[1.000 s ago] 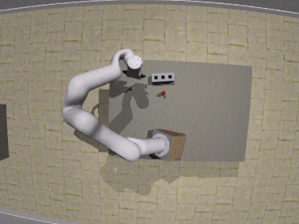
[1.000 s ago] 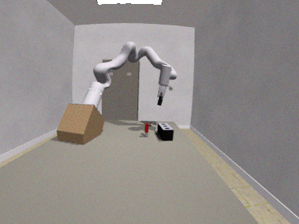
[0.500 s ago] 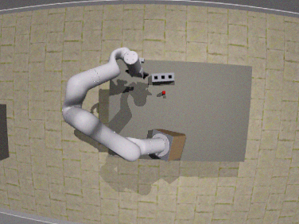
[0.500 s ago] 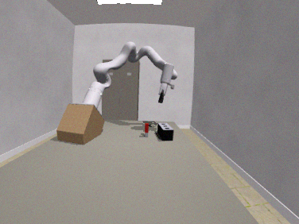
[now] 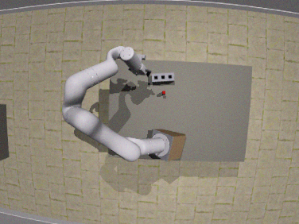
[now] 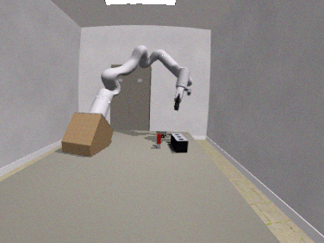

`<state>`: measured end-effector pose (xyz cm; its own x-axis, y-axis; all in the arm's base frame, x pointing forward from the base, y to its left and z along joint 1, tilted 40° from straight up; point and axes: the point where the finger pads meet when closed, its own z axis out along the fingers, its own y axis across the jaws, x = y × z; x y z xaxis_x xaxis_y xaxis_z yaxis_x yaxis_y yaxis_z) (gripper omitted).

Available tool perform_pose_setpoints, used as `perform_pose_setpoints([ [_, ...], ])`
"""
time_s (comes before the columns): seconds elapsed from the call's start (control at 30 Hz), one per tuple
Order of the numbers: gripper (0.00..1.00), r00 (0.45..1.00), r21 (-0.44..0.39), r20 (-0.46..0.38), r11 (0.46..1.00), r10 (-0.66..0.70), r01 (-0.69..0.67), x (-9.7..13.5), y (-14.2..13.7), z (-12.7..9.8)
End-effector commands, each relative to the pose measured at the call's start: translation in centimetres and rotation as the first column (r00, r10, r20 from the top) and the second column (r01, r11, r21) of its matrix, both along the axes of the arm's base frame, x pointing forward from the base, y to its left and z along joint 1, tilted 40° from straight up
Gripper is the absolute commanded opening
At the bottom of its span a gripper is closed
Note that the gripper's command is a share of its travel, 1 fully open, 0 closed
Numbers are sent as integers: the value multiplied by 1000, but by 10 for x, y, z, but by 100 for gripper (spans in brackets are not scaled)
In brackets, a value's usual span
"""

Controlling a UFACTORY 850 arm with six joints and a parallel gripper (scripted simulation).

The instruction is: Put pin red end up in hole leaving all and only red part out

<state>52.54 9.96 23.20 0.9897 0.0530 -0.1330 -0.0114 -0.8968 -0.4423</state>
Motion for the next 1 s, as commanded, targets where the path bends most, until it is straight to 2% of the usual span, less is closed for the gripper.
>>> perform_pose_setpoints([
  [0.0, 100, 1000, -42, -15, 999, 5, -6, 1, -5, -2],
  [0.23, 100, 1000, -42, -15, 999, 5, -6, 1, -5, -2],
  [0.27, 100, 999, -235, 35, 972, 7, 1, 30, -48, 2],
  [0.8, 100, 999, -235, 35, 972, 7, 1, 30, -48, 2],
  [0.83, 100, 993, -405, 121, 913, 11, 39, 66, -89, 14],
  [0.97, 100, 993, -405, 121, 913, 11, 39, 66, -89, 14],
])
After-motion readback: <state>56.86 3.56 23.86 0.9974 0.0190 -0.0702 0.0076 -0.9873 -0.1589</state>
